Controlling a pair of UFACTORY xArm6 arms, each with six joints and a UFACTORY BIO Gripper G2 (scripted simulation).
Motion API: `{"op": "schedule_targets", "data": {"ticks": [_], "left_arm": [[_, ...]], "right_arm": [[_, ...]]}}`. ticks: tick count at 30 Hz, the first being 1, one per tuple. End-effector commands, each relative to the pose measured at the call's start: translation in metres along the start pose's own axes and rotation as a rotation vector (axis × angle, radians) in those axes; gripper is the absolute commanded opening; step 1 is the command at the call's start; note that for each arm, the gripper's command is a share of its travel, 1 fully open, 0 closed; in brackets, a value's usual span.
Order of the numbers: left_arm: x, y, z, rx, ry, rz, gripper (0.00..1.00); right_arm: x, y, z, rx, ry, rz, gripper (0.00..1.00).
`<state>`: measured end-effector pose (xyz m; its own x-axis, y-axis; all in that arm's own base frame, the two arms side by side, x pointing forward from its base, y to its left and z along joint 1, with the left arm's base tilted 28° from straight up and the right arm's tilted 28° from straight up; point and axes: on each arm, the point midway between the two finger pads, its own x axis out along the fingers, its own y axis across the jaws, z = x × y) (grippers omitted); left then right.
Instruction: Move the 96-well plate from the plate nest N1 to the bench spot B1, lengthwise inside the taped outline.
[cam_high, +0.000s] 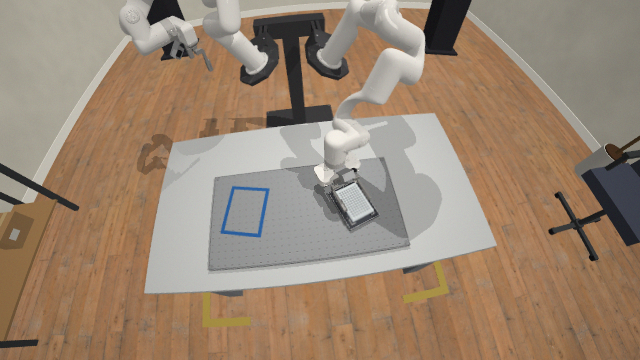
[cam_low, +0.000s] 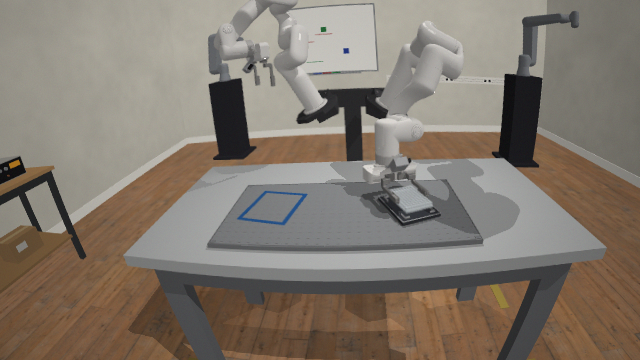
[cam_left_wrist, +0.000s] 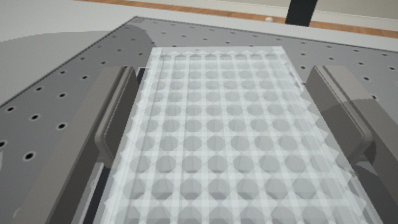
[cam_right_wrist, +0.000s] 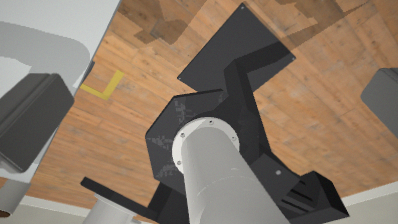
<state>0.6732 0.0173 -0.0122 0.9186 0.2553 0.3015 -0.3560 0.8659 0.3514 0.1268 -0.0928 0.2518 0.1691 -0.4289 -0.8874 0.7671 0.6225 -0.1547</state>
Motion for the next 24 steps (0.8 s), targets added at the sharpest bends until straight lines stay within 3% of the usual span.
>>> {"op": "schedule_targets", "data": {"ticks": [1, 15, 24], "left_arm": [[0.001, 0.000, 0.005, -0.002, -0.003, 0.000, 0.00], [0.001, 0.000, 0.009, -0.002, -0.003, 0.000, 0.00], [0.001, 0.000, 0.023, -0.002, -0.003, 0.000, 0.00]], "right_arm": [[-0.001, 0.000, 0.001, 0.000, -0.002, 0.001, 1.00], [-0.001, 0.000, 0.001, 0.000, -0.002, 0.001, 1.00], [-0.001, 0.000, 0.001, 0.000, -0.002, 0.001, 1.00]]}}
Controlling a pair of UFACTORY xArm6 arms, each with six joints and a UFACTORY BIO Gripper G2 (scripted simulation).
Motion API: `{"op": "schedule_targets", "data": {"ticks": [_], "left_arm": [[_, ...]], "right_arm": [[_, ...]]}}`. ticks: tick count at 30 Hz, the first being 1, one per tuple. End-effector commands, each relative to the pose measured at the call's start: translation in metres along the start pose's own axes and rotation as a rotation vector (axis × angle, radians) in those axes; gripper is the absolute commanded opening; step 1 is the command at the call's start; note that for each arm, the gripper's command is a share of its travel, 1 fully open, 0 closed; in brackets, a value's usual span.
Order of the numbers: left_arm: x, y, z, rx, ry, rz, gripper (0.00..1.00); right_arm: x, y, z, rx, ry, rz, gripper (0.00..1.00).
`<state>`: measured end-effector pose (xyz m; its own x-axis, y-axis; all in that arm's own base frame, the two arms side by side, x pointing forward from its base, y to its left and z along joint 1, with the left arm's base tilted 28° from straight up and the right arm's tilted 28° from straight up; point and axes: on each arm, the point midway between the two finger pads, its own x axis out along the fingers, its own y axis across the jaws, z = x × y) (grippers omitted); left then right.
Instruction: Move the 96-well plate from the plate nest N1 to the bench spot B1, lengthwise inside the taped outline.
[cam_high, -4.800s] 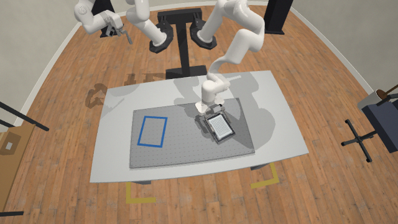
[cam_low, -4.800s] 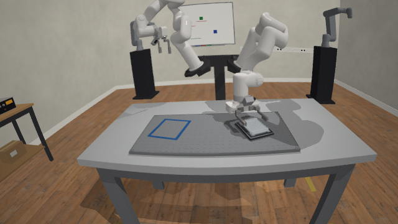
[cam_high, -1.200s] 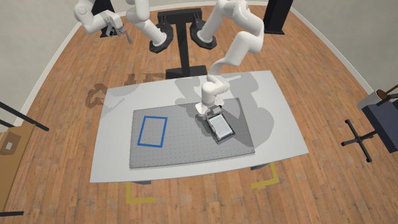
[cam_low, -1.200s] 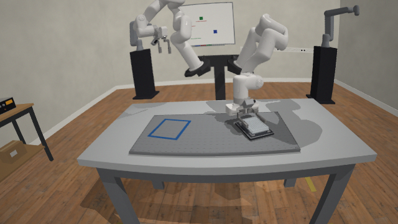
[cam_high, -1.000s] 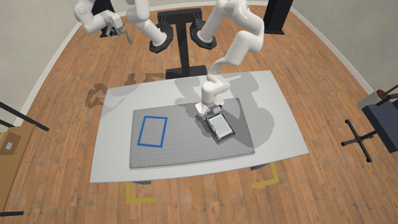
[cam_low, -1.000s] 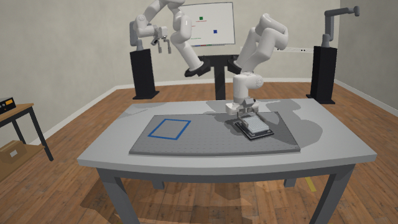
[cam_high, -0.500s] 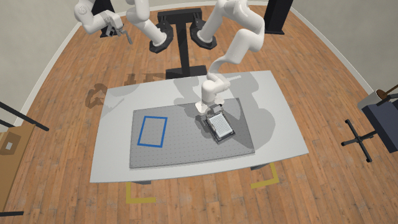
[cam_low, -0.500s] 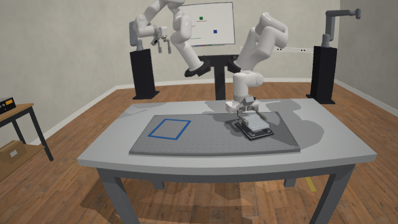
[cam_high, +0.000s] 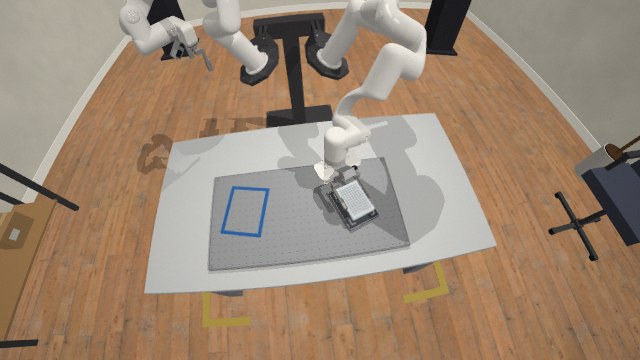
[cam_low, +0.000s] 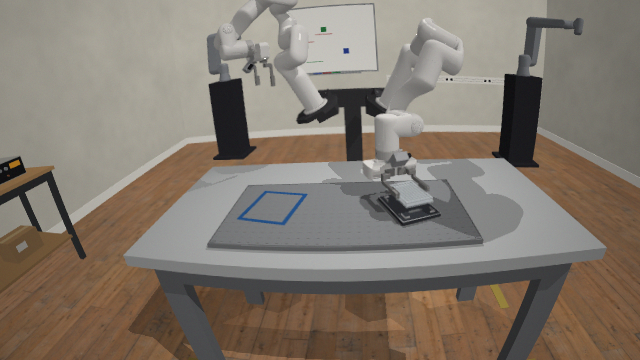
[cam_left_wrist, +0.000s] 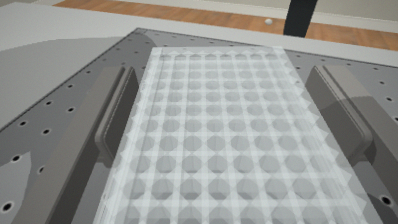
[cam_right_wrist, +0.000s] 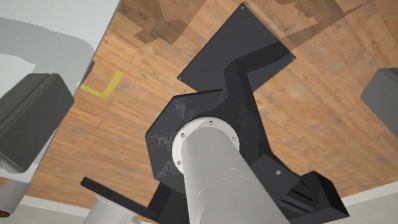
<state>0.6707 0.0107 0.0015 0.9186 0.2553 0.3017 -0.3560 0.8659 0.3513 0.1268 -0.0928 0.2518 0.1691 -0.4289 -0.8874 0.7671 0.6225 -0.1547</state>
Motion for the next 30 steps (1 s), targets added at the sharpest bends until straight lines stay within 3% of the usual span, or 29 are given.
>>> {"op": "schedule_targets", "data": {"ticks": [1, 30], "left_arm": [[0.001, 0.000, 0.007, -0.002, -0.003, 0.000, 0.00], [0.001, 0.000, 0.052, -0.002, -0.003, 0.000, 0.00]], "right_arm": [[-0.001, 0.000, 0.001, 0.000, -0.002, 0.001, 1.00], [-0.001, 0.000, 0.001, 0.000, -0.002, 0.001, 1.00]]}}
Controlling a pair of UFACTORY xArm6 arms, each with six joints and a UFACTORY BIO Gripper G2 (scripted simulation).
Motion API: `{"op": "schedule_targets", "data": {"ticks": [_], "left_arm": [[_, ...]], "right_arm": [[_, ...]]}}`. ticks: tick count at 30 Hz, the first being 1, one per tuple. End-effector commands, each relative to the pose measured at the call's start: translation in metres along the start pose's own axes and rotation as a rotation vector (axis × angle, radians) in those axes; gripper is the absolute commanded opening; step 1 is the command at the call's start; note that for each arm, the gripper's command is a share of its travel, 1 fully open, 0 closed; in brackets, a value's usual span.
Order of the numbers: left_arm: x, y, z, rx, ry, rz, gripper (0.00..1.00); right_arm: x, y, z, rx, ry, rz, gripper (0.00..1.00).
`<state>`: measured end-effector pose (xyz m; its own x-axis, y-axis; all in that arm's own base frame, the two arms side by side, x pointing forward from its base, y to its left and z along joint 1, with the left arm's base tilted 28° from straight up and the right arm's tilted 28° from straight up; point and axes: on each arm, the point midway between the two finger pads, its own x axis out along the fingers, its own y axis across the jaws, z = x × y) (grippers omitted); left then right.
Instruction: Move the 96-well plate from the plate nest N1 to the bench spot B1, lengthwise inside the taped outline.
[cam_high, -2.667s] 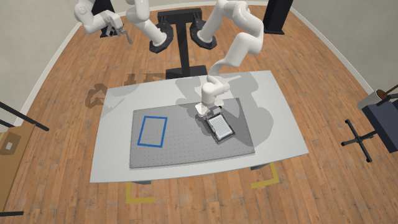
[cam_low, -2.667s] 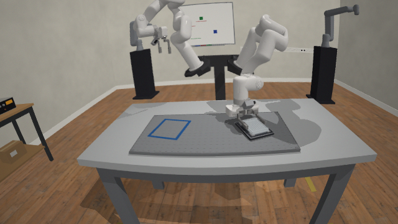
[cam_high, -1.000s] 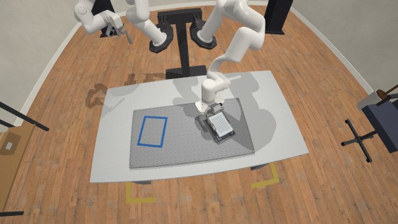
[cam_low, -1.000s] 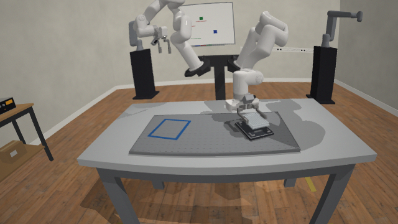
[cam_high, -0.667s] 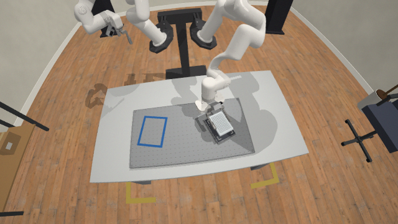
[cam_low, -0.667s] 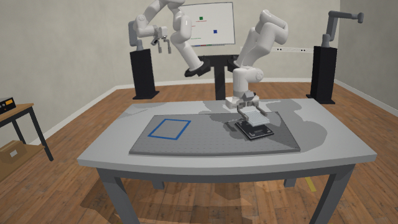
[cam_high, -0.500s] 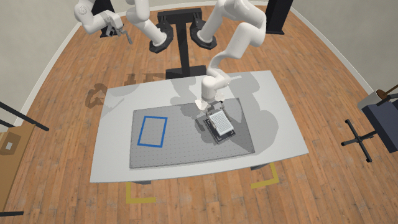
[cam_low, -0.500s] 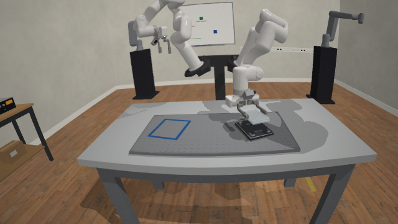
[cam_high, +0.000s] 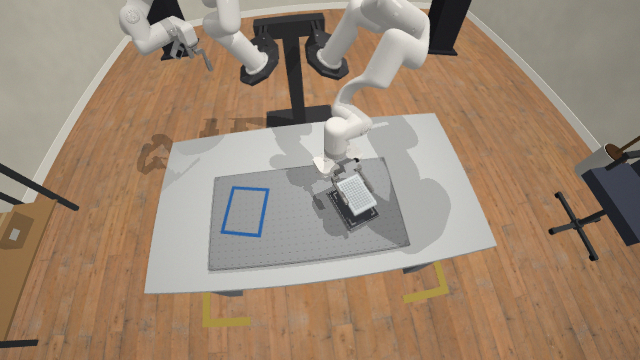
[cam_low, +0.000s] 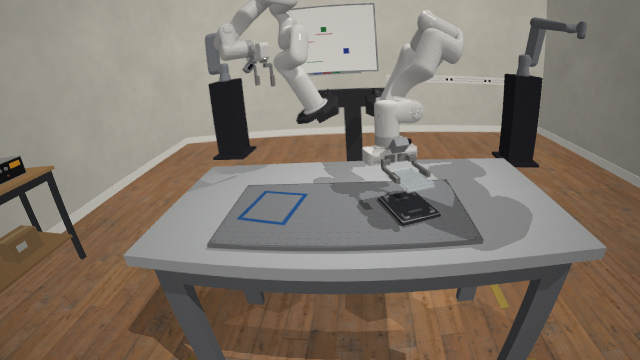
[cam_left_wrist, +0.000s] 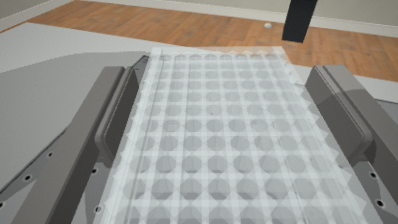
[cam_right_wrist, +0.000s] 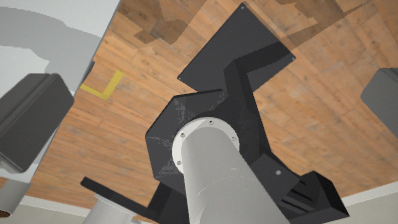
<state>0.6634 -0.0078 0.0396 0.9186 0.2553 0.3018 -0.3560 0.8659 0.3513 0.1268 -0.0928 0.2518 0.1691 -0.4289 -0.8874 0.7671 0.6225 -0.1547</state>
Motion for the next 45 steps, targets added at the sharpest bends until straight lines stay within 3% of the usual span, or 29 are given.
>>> {"op": "schedule_targets", "data": {"ticks": [1, 14, 20, 22, 32, 45], "left_arm": [[0.001, 0.000, 0.011, -0.002, -0.003, 0.000, 0.00], [0.001, 0.000, 0.011, -0.002, -0.003, 0.000, 0.00], [-0.007, -0.019, 0.010, -0.002, -0.003, -0.200, 0.00], [-0.007, -0.019, 0.010, -0.002, -0.003, -0.200, 0.00], [-0.021, -0.049, 0.009, -0.001, -0.003, -0.533, 0.00], [-0.036, -0.083, 0.008, -0.001, -0.003, -0.540, 0.00]], "right_arm": [[-0.001, 0.000, 0.001, 0.000, -0.002, 0.001, 1.00], [-0.001, 0.000, 0.001, 0.000, -0.002, 0.001, 1.00], [-0.001, 0.000, 0.001, 0.000, -0.002, 0.001, 1.00], [-0.001, 0.000, 0.001, 0.000, -0.002, 0.001, 1.00], [-0.001, 0.000, 0.001, 0.000, -0.002, 0.001, 1.00], [-0.001, 0.000, 0.001, 0.000, -0.002, 0.001, 1.00]]}}
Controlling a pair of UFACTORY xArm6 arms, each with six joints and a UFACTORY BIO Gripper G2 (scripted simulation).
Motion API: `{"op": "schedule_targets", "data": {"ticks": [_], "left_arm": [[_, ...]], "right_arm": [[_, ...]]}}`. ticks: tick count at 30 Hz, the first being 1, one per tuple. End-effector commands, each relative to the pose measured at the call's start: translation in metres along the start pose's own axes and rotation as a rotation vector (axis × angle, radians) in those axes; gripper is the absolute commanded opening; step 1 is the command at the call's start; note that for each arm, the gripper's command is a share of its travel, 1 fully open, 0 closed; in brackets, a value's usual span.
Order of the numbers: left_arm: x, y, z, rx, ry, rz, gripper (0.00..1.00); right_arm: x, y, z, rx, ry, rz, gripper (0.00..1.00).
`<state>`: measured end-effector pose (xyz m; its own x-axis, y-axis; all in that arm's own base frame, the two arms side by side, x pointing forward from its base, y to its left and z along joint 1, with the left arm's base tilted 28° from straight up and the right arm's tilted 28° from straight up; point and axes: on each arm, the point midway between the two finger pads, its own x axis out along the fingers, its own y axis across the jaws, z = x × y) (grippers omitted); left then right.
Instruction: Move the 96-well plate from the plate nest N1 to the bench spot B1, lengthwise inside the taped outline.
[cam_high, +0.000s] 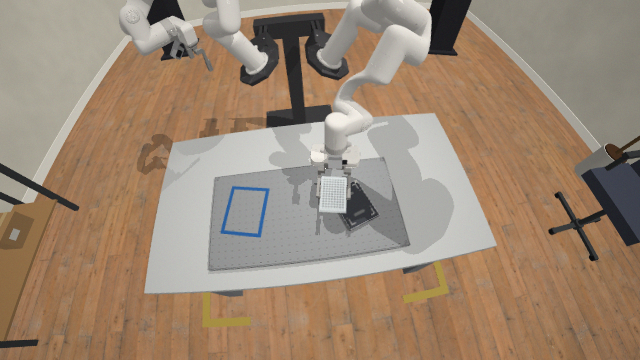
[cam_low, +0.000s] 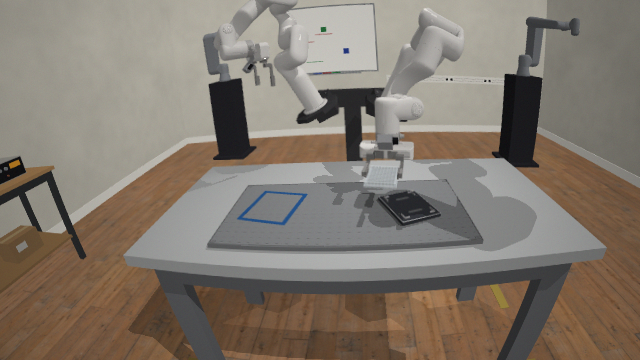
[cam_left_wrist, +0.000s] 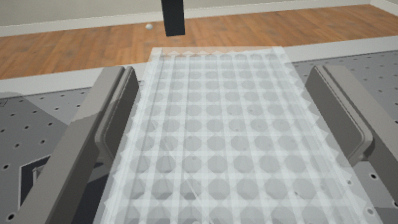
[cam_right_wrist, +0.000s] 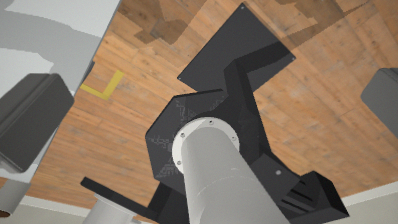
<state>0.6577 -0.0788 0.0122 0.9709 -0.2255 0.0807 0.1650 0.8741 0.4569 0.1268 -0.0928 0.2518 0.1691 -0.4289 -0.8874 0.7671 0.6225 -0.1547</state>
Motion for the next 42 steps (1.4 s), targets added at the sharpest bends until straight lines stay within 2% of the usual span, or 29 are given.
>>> {"op": "schedule_targets", "data": {"ticks": [1, 42], "left_arm": [[0.004, -0.017, 0.001, -0.001, -0.001, -0.002, 0.00], [0.019, -0.140, -0.002, -0.002, -0.002, -0.002, 0.00]], "right_arm": [[-0.001, 0.000, 0.001, 0.000, -0.002, 0.001, 1.00], [-0.001, 0.000, 0.001, 0.000, -0.002, 0.001, 1.00]]}}
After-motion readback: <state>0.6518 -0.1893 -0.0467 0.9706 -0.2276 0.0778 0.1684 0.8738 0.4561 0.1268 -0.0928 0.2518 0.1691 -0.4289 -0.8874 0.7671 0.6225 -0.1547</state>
